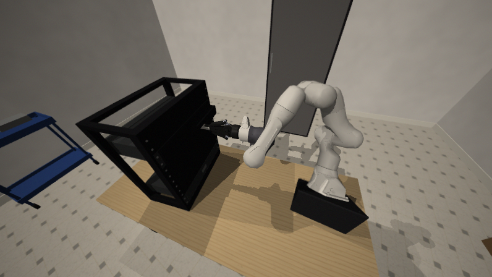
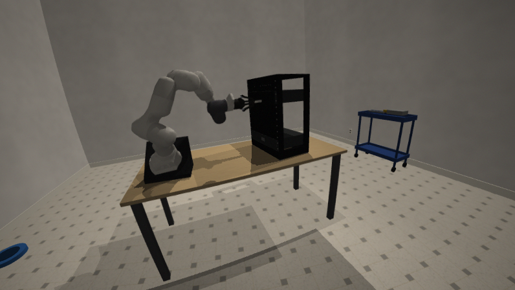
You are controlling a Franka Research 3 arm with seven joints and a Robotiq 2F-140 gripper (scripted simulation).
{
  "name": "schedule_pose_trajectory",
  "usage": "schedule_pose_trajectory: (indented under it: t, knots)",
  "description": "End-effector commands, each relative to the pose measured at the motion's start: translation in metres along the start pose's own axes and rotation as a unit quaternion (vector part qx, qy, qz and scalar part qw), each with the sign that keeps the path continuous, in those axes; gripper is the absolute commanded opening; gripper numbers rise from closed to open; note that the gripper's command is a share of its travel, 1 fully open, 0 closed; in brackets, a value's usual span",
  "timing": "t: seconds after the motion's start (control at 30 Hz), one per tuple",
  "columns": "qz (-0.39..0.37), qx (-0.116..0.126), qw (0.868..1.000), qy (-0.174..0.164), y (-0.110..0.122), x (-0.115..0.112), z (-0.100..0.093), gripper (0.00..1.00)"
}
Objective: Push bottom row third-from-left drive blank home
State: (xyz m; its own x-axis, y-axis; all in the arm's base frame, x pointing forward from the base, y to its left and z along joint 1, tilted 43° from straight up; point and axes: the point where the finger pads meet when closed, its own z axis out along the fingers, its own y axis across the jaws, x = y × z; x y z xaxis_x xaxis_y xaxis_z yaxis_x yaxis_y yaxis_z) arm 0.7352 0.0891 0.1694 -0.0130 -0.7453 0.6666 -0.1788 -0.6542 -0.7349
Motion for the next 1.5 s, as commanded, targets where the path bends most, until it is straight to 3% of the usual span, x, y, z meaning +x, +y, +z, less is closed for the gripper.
schedule_pose_trajectory:
  t: [0.0,1.47]
  knots:
    - [-0.001,-0.009,1.0,0.001,0.0086,0.004,0.0041,0.0]
    - [-0.001,-0.009,1.0,0.001,0.0113,0.0059,0.0098,0.0]
